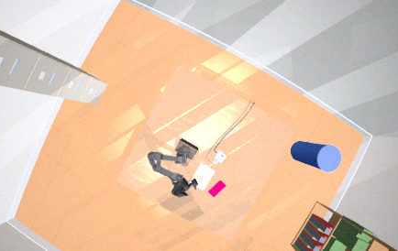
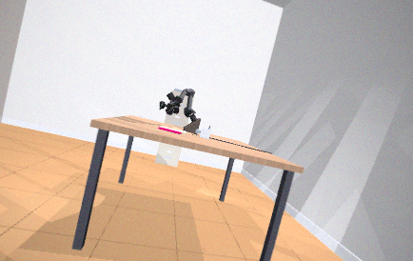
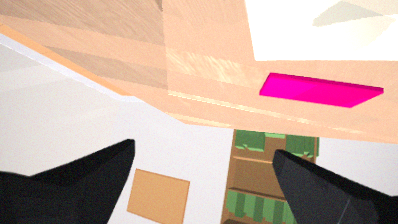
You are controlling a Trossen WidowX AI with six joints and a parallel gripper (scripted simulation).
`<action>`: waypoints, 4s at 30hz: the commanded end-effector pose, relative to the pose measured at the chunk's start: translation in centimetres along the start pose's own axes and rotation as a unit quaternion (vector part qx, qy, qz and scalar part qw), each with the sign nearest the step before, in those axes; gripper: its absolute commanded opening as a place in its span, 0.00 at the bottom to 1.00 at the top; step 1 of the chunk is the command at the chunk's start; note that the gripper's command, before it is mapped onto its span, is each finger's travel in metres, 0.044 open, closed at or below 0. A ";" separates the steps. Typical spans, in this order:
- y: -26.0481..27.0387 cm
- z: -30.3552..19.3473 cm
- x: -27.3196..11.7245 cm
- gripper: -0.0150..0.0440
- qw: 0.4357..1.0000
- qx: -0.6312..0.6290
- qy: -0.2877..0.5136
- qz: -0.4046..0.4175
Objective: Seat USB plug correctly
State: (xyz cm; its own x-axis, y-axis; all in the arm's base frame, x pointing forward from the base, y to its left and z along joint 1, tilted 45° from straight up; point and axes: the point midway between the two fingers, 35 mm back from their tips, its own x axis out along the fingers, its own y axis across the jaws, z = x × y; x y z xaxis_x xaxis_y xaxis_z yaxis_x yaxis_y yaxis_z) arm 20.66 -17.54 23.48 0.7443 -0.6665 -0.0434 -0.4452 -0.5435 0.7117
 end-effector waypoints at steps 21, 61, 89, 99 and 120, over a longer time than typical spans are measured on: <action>-22.9 -3.2 2.2 1.00 0.849 -0.250 -0.219 -0.411; -39.2 -0.5 -9.1 1.00 0.550 -0.672 -0.251 -0.428; -39.5 0.5 -8.4 0.56 0.553 -0.669 -0.251 -0.429; -39.5 0.5 -8.4 0.25 0.553 -0.669 -0.251 -0.429; -39.4 0.2 -8.6 0.25 0.553 -0.669 -0.251 -0.429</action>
State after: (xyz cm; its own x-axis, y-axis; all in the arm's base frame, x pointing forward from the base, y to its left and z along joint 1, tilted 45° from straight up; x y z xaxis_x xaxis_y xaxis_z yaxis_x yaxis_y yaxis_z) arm 31.63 9.32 -4.49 0.0128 -0.6992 -0.7148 0.9818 -0.1267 0.1415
